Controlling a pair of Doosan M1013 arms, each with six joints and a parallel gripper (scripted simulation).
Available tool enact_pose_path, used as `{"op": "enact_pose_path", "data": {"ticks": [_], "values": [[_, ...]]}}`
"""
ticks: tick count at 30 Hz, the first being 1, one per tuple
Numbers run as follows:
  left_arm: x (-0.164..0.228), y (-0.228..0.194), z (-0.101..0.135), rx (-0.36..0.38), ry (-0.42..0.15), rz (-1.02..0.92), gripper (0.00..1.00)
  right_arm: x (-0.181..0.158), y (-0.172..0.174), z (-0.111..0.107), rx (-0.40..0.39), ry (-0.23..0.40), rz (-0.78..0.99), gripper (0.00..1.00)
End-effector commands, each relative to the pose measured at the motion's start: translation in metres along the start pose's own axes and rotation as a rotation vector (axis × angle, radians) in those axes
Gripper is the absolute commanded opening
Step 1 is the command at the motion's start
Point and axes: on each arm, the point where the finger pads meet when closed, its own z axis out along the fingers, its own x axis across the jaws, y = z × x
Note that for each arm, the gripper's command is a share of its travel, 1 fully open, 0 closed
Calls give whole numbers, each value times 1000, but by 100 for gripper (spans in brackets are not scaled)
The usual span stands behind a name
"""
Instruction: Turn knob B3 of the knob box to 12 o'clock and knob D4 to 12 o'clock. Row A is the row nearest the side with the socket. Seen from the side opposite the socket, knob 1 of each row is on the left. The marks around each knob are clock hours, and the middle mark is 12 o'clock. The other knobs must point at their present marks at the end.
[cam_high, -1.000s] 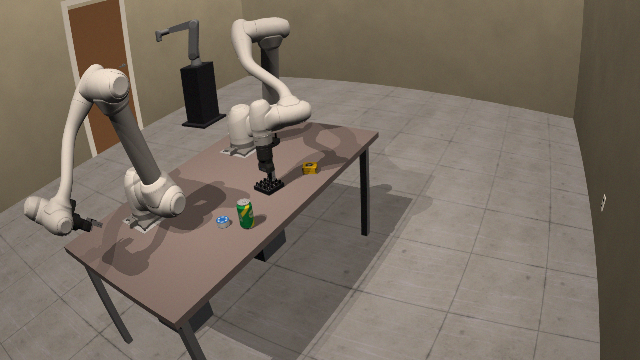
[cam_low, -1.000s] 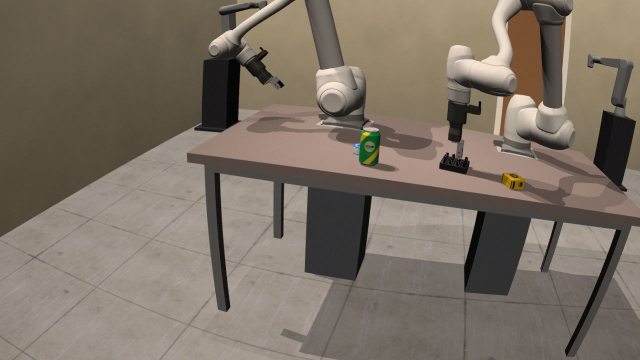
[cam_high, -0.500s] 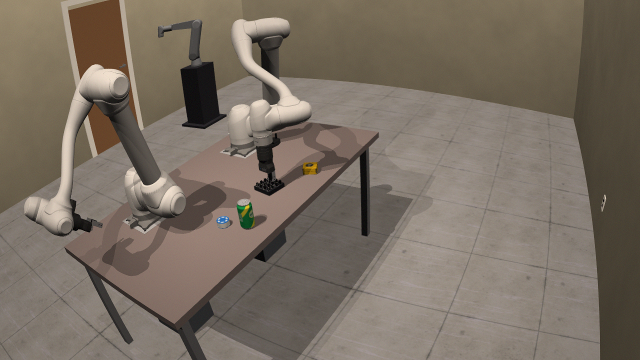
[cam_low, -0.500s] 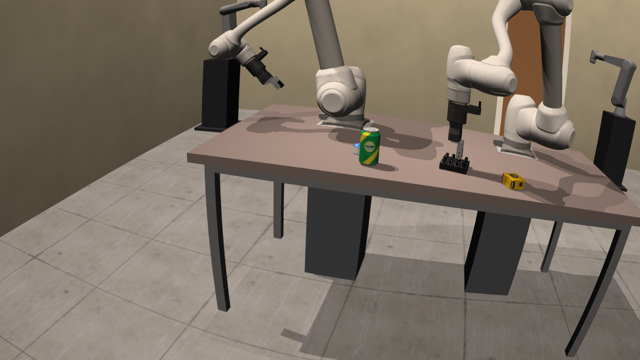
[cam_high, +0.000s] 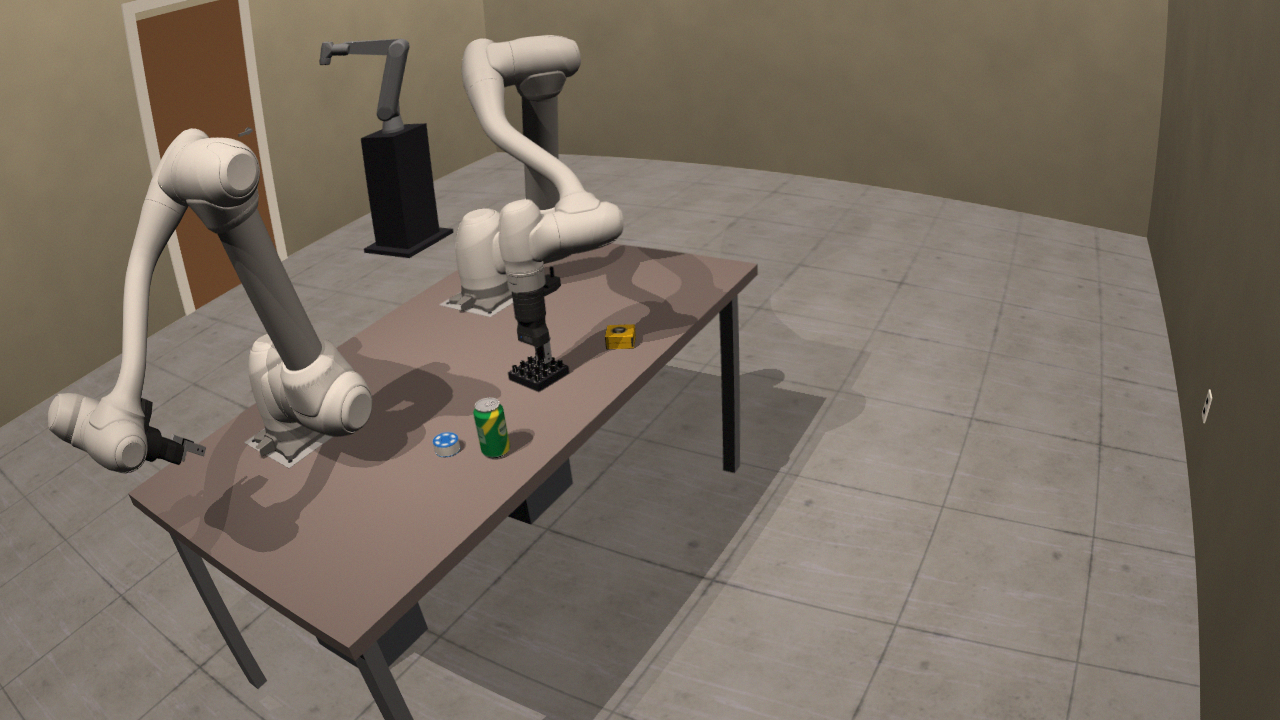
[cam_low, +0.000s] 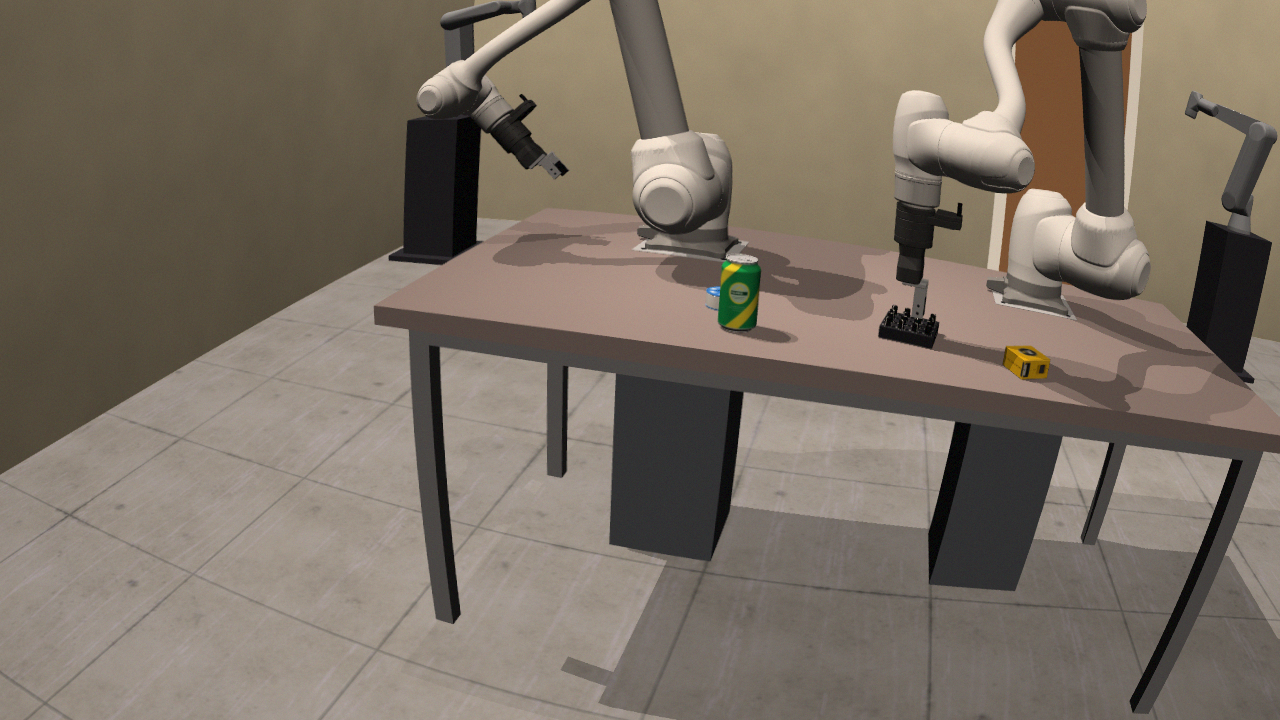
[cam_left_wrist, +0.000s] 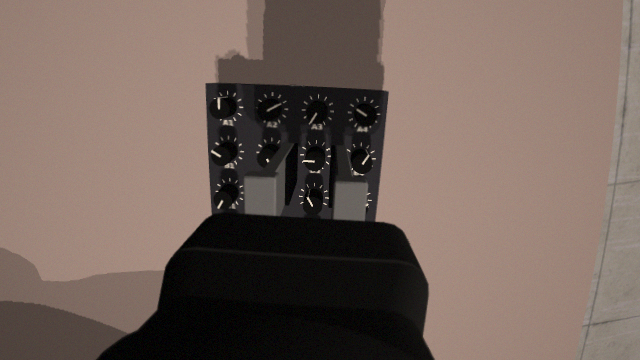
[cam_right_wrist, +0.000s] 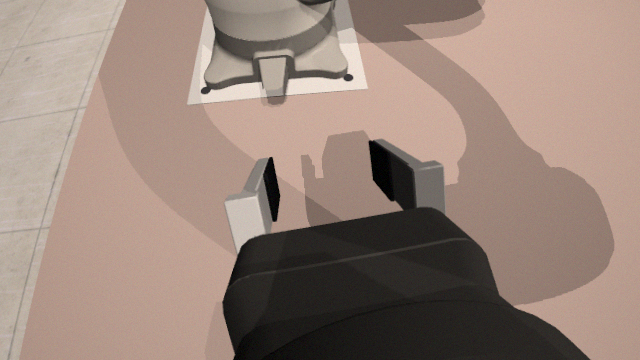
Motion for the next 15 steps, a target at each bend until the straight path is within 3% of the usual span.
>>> {"op": "enact_pose_path", "data": {"ticks": [1, 15], "values": [[-1, 1, 1, 1, 4, 1, 46, 1, 1, 1, -7, 11, -5, 100], [-2, 0, 8, 2, 1, 1, 46, 1, 1, 1, -7, 11, -5, 100]]}}
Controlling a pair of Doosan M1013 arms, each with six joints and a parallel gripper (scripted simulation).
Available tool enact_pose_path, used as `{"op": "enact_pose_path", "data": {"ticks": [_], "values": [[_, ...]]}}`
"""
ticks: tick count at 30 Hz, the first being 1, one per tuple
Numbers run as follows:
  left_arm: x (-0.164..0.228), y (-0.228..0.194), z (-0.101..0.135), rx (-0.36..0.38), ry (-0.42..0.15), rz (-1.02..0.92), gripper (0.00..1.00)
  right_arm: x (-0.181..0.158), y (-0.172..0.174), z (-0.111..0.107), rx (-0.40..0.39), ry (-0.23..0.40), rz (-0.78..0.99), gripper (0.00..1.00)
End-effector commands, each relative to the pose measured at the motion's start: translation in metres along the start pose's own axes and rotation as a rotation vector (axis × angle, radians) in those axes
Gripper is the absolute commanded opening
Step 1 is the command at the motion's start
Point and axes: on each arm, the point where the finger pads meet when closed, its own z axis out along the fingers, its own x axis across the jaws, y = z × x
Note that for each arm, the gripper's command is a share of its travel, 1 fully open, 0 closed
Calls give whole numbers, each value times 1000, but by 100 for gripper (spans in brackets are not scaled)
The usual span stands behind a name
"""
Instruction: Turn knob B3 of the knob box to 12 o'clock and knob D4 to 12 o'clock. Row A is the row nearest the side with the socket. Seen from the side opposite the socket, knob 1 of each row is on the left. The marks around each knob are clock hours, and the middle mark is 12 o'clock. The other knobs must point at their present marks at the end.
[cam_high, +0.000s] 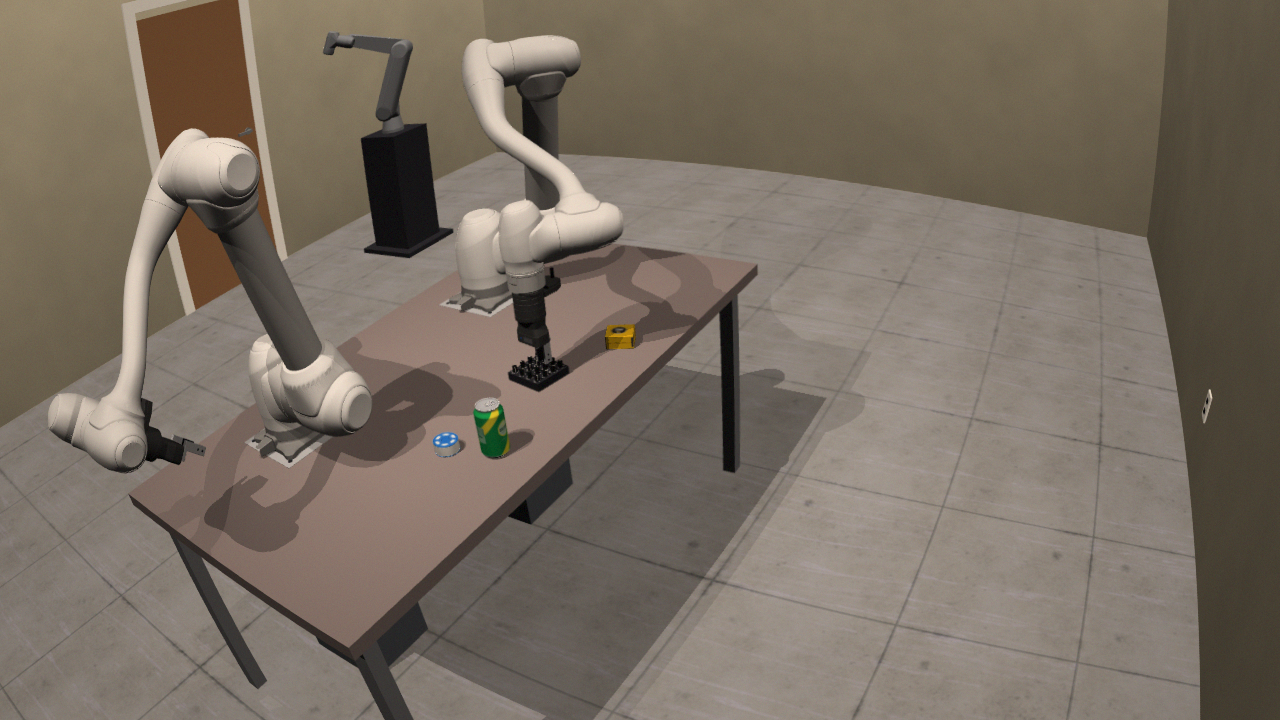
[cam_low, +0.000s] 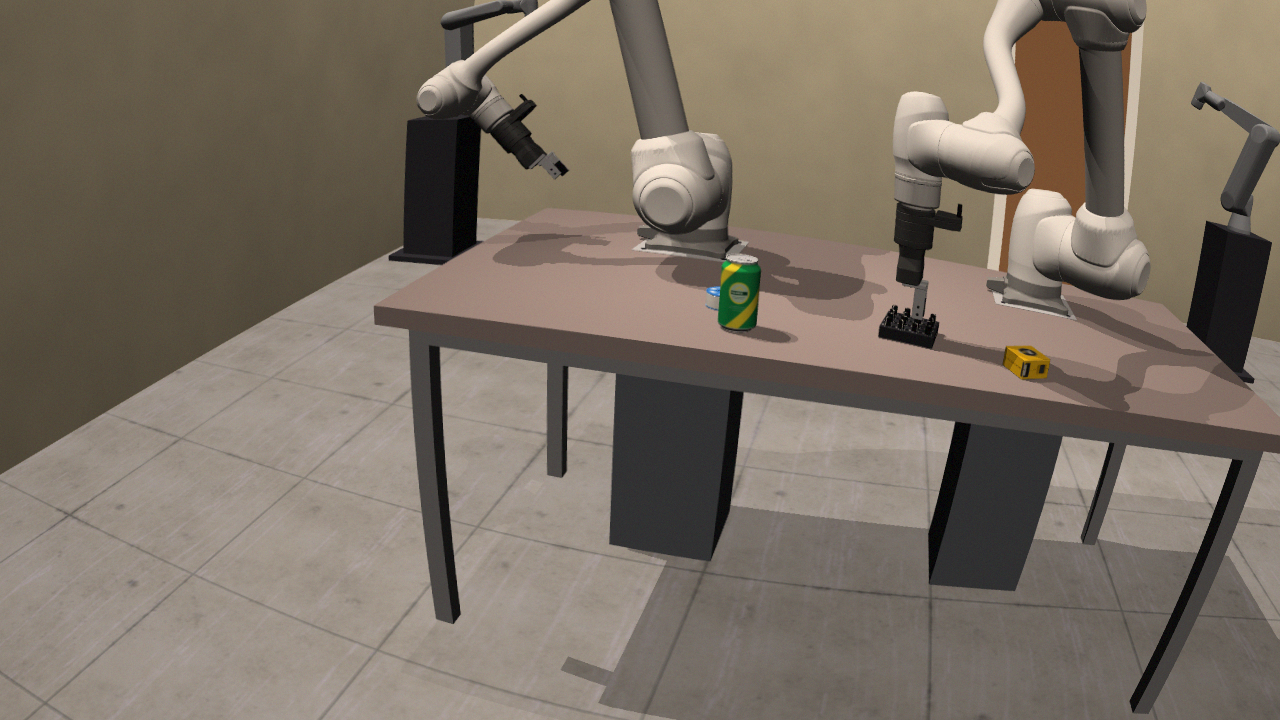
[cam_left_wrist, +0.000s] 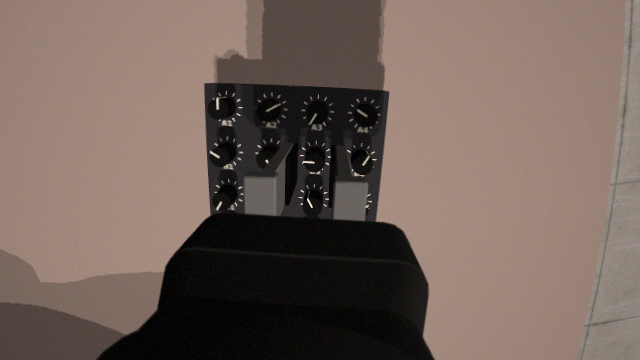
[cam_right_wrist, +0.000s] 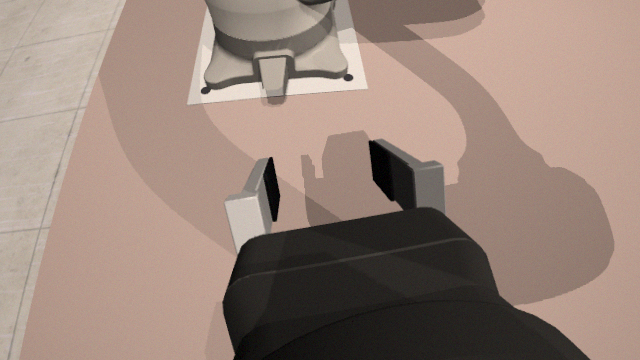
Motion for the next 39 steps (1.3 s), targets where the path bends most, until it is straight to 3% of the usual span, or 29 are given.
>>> {"op": "enact_pose_path", "data": {"ticks": [1, 23, 24, 39], "values": [[-2, 0, 7, 3, 0, 1, 46, 1, 1, 1, -7, 11, -5, 100], [-1, 1, 13, 1, 3, 1, 46, 1, 1, 1, -7, 11, -5, 100], [-1, 1, 13, 1, 3, 1, 30, 1, 1, 1, -7, 11, -5, 100], [-1, 1, 13, 1, 3, 1, 30, 1, 1, 1, -7, 11, -5, 100]]}}
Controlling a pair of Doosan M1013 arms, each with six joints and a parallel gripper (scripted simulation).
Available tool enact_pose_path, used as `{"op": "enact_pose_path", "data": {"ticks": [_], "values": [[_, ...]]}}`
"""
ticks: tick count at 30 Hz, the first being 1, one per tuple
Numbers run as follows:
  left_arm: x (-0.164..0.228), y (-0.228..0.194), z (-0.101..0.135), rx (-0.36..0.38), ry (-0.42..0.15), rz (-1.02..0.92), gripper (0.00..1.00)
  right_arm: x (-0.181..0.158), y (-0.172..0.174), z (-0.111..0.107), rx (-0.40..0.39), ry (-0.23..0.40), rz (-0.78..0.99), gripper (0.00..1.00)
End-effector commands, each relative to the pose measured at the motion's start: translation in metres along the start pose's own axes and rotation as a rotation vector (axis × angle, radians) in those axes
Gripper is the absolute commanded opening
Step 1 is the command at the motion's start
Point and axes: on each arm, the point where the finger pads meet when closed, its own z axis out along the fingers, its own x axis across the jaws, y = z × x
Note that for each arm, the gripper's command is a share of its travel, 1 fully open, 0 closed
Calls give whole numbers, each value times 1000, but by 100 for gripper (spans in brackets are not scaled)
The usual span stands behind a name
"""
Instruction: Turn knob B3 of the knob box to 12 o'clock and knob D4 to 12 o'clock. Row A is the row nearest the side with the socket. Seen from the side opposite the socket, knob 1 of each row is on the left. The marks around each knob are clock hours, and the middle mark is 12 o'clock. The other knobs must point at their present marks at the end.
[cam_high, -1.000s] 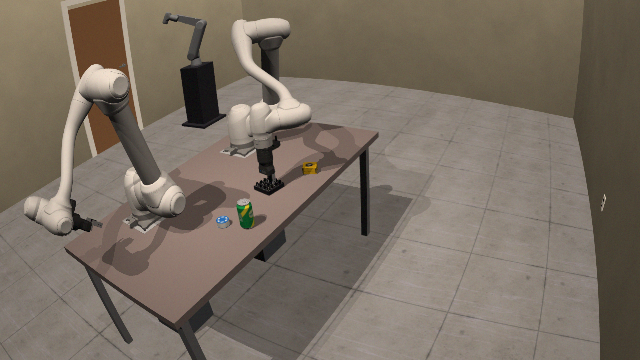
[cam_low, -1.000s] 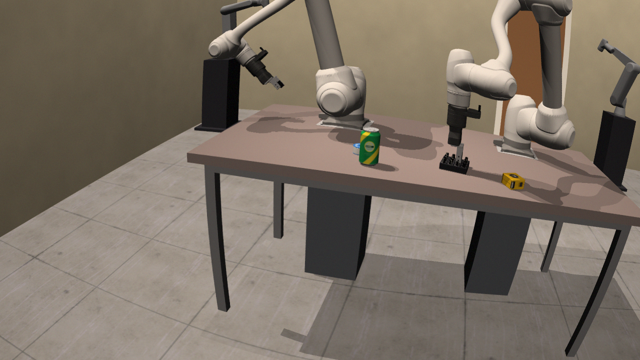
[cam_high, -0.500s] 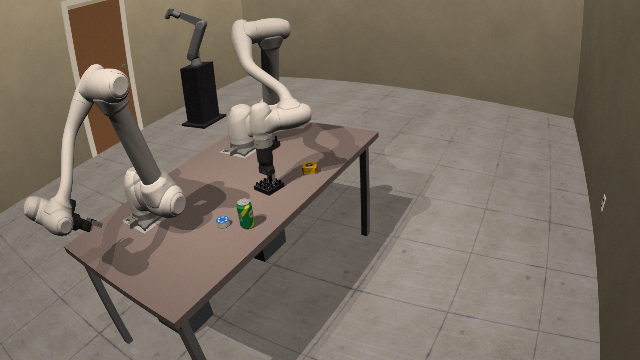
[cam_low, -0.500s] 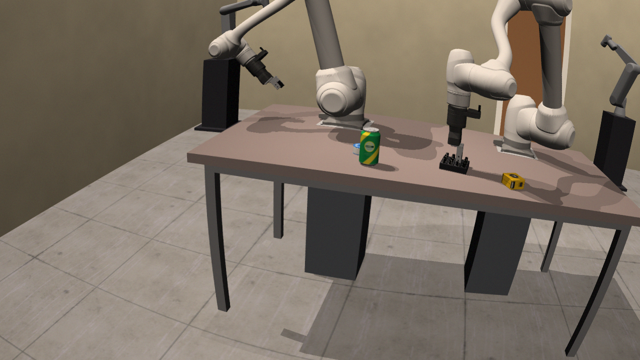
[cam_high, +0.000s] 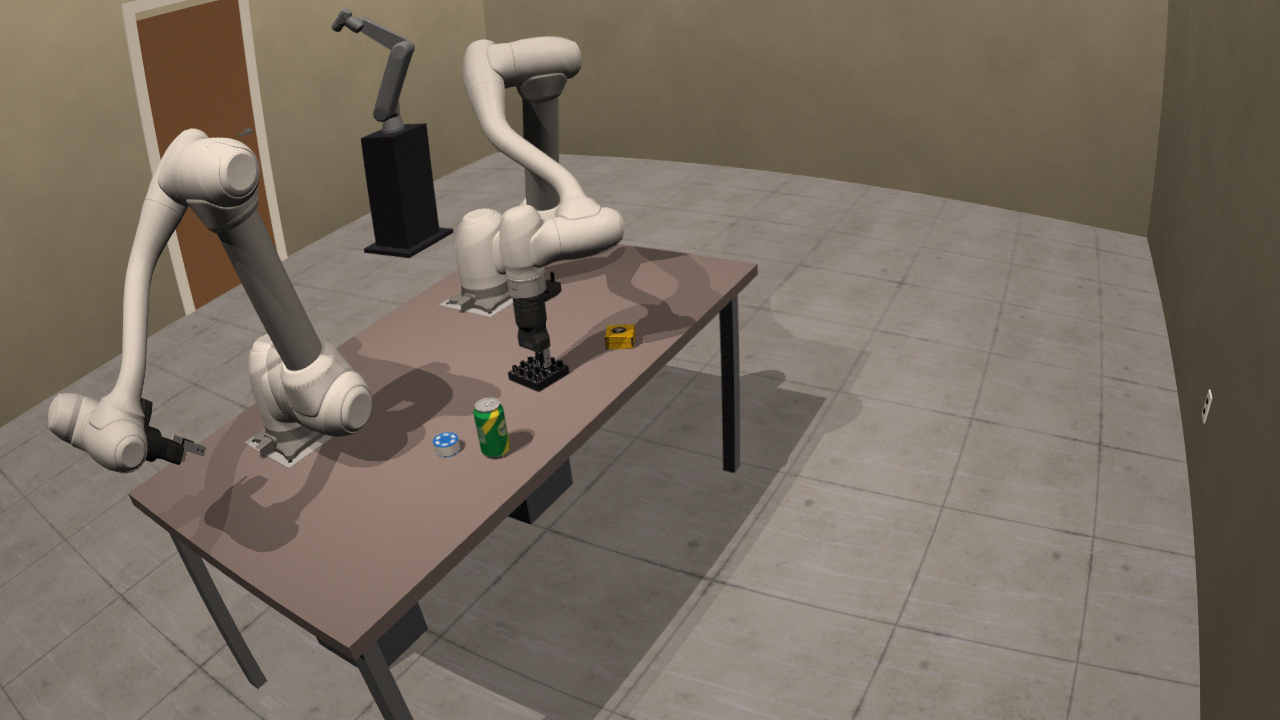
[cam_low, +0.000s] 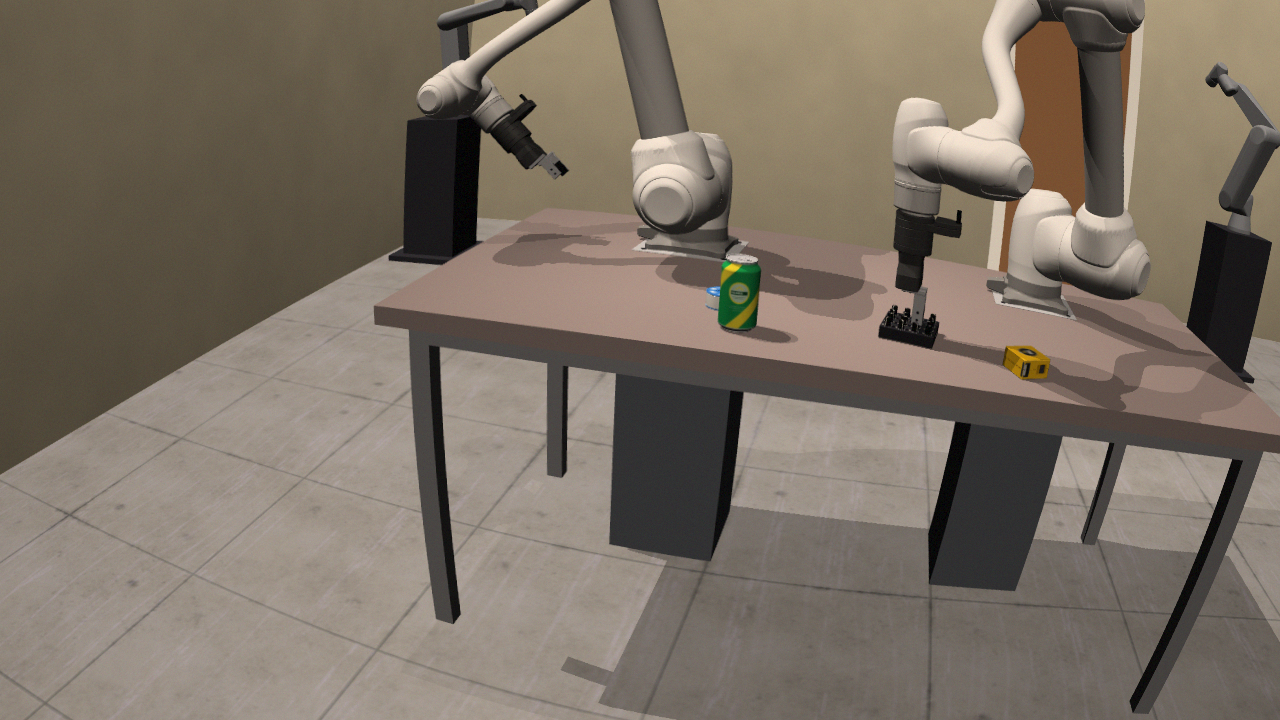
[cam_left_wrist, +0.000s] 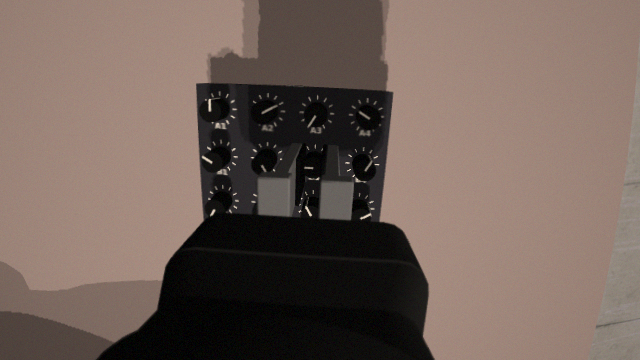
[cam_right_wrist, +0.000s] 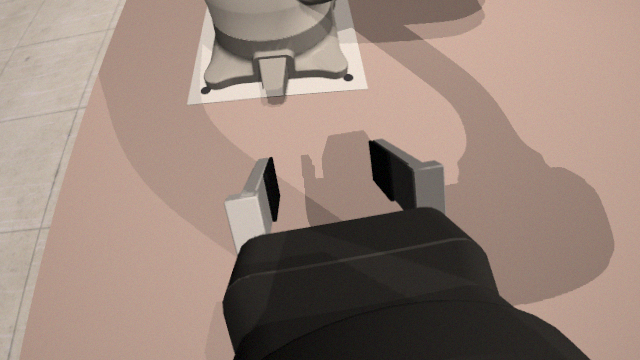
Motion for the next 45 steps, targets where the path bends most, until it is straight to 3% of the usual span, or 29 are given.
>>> {"op": "enact_pose_path", "data": {"ticks": [1, 26, 45], "values": [[-1, 1, 1, 1, 3, 2, 30, 1, 1, 1, -7, 11, -5, 100], [-2, 1, 1, 0, 3, 128, 30, 1, 1, 1, -7, 11, -5, 100], [-2, 0, 1, -1, 2, 450, 30, 1, 1, 1, -7, 11, -5, 100]]}}
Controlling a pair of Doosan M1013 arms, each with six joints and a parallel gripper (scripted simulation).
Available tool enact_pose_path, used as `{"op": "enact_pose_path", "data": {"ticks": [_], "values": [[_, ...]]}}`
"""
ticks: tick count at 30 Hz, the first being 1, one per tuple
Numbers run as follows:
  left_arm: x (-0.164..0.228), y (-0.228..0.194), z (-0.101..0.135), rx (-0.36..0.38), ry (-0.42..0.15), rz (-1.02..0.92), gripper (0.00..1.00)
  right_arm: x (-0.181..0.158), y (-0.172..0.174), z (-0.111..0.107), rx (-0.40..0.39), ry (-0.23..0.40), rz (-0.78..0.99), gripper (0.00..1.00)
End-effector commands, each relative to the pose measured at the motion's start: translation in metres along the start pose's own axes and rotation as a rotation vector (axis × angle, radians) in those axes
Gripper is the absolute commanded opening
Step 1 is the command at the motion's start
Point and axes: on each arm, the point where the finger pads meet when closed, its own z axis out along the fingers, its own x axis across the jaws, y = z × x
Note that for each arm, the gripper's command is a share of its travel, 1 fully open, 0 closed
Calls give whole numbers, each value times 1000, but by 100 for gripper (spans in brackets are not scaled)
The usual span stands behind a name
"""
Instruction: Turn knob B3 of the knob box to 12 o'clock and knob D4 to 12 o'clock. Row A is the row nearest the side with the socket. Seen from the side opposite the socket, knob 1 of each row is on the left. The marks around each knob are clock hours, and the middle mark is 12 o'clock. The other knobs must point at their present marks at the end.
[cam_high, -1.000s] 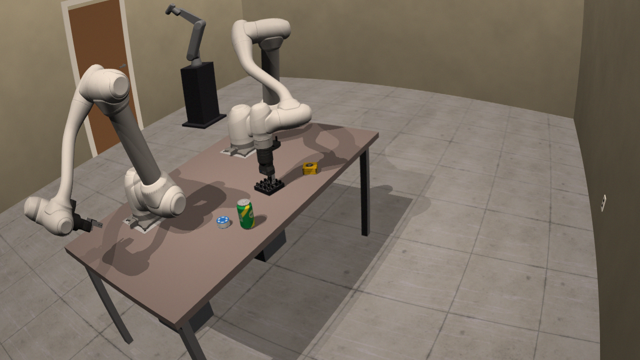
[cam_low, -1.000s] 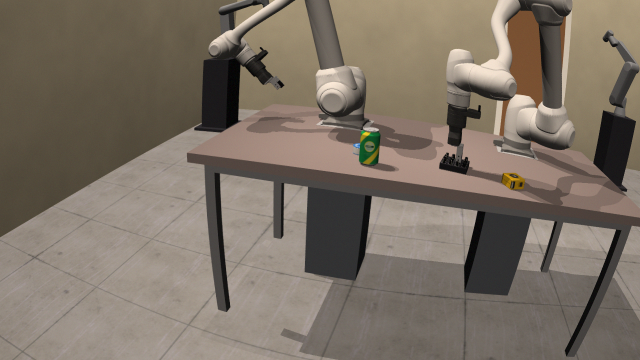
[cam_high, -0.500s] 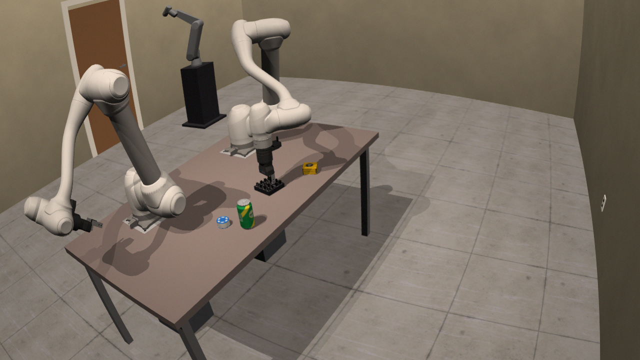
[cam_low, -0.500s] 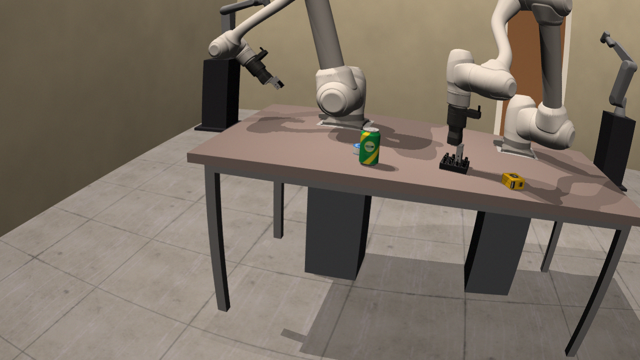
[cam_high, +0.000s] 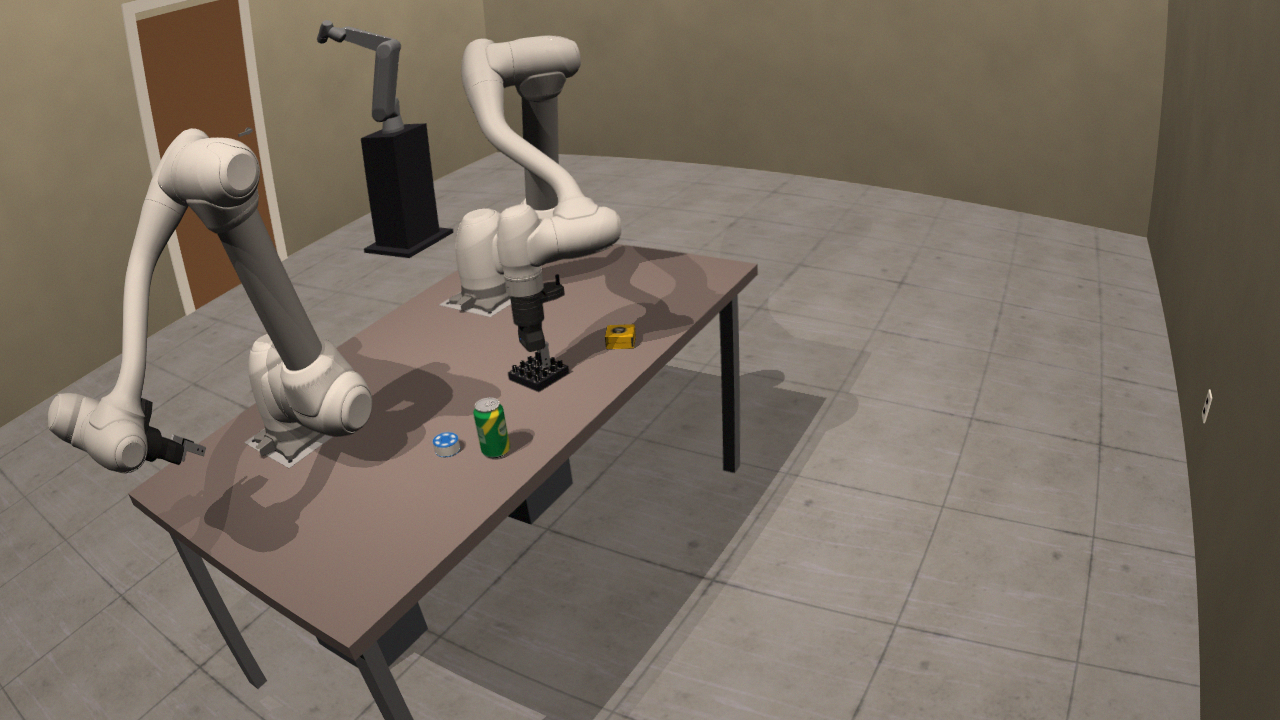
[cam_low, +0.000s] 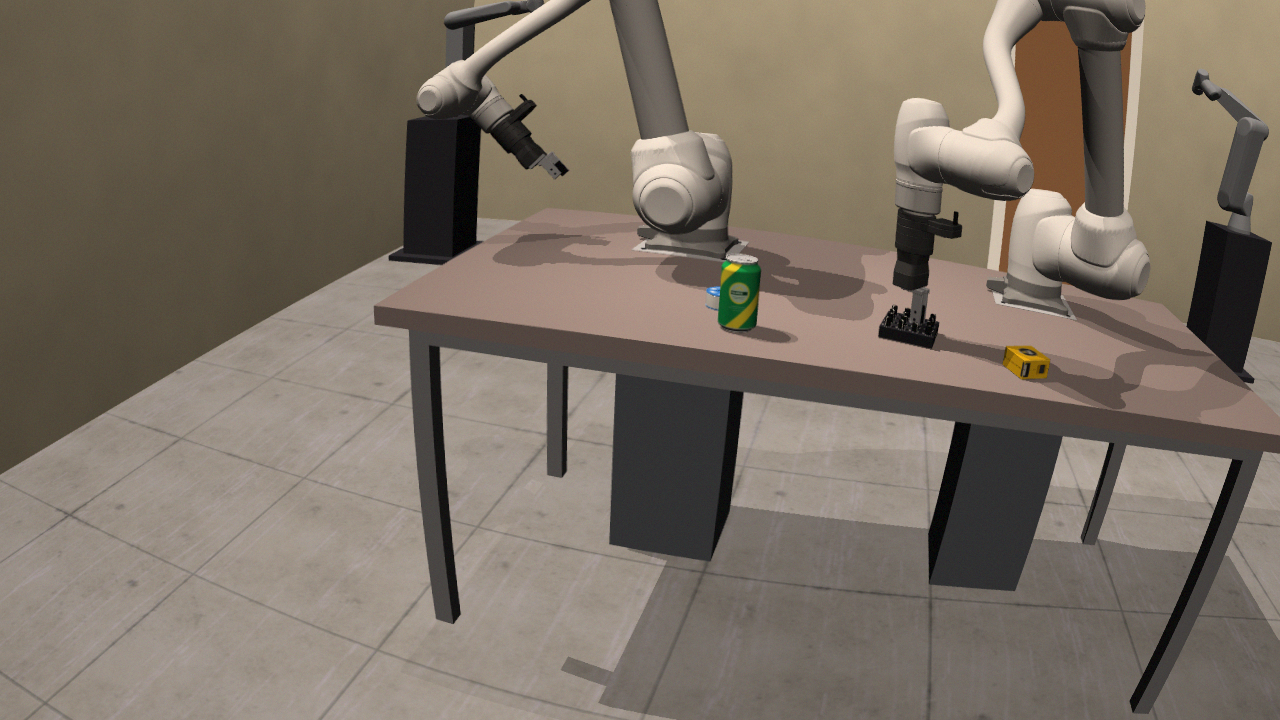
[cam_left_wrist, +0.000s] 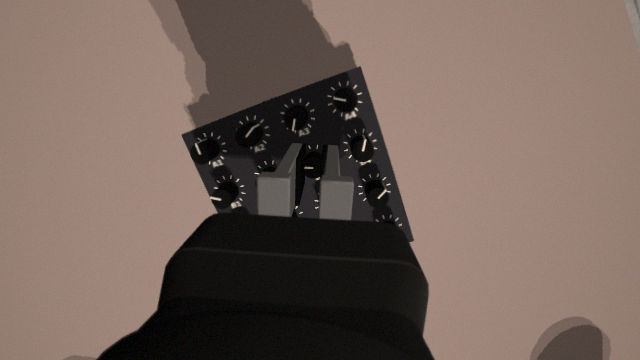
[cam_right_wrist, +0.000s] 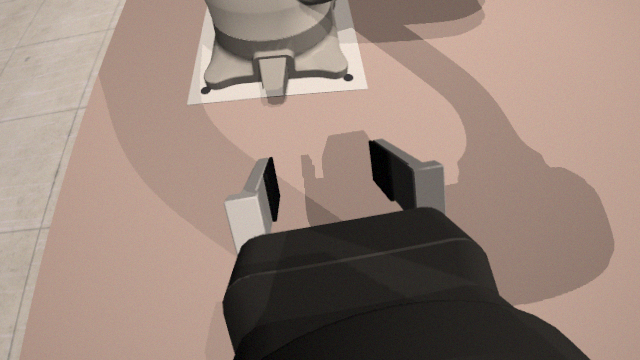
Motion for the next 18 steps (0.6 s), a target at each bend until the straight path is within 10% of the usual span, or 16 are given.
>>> {"op": "enact_pose_path", "data": {"ticks": [1, 18], "values": [[-1, 1, 0, -2, 2, 81, 30, 1, 1, 1, -7, 11, -5, 100], [-1, 0, 0, -3, 3, 473, 30, 1, 1, 1, -7, 11, -5, 100]]}}
